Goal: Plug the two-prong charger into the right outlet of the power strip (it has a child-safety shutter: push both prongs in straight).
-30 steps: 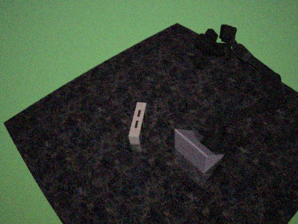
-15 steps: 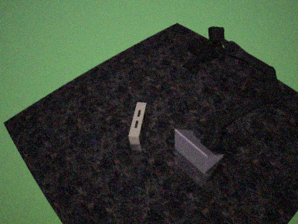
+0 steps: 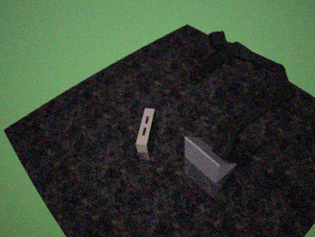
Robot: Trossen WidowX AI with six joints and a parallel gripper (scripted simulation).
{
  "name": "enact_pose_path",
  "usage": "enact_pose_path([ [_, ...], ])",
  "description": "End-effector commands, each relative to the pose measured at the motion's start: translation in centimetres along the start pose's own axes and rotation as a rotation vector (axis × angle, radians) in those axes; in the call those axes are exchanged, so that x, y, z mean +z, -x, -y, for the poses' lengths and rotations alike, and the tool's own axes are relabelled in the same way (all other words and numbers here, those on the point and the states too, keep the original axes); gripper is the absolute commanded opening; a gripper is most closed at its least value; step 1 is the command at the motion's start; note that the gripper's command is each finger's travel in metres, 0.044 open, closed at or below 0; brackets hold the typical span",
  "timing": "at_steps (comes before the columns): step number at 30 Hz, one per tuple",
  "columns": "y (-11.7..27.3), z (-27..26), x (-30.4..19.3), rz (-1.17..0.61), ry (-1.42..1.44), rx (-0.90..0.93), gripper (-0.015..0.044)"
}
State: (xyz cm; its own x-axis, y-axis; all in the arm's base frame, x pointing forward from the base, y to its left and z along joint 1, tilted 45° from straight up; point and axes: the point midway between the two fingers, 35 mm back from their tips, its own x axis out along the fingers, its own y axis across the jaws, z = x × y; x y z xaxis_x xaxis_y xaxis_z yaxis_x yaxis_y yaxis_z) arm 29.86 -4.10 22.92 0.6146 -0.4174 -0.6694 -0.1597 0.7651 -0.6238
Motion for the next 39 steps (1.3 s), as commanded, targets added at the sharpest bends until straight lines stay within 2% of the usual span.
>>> enact_pose_path([
  [1, -0.7, -0.5, -0.6, -0.056, -0.052, 0.009, 0.044],
  [20, -3.0, -2.9, -4.1, -0.33, -0.344, -0.018, 0.044],
  [39, -4.1, -4.3, -7.3, -0.568, -0.595, -0.171, 0.044],
])
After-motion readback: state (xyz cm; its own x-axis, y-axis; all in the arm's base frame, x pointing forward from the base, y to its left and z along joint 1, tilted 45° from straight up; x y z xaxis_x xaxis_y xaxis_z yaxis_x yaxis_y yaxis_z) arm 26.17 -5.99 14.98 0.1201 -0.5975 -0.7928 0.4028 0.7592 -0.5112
